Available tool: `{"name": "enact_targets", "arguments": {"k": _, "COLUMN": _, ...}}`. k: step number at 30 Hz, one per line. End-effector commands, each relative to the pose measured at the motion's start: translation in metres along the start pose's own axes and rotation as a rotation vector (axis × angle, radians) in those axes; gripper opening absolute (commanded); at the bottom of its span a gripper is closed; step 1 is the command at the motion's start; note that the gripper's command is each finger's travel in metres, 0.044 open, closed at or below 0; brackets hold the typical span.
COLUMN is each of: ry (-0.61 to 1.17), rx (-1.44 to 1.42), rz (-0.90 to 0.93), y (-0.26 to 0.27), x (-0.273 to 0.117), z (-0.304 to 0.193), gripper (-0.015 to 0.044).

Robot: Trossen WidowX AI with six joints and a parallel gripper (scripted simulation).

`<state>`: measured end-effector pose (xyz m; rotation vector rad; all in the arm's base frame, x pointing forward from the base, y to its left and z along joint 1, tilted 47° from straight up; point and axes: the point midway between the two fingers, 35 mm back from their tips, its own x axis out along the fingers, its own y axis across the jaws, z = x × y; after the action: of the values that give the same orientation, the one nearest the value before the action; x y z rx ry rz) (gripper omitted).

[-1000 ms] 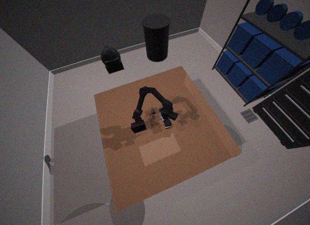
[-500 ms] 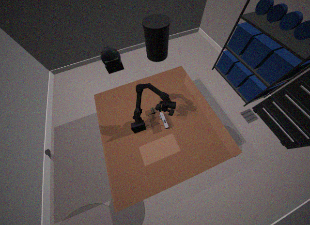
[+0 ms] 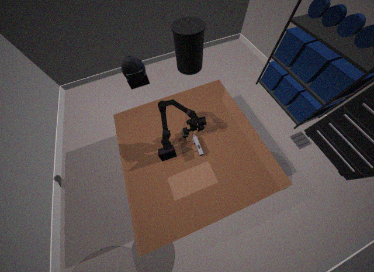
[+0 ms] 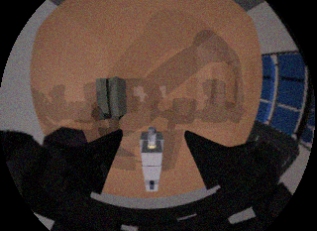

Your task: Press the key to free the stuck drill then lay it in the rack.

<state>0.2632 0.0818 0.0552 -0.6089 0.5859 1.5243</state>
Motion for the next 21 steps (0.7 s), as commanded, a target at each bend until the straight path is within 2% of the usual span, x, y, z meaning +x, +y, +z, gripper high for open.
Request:
{"name": "enact_targets", "arguments": {"k": 1, "ry": -0.006, "rx": -0.017, "rz": 0.003, "y": 0.003, "x": 0.002, "z": 0.002, "gripper": 0.044}}
{"name": "enact_targets", "arguments": {"k": 21, "ry": -0.006, "rx": -0.017, "rz": 0.003, "y": 0.002, "x": 0.021, "z": -0.004, "gripper": 0.044}}
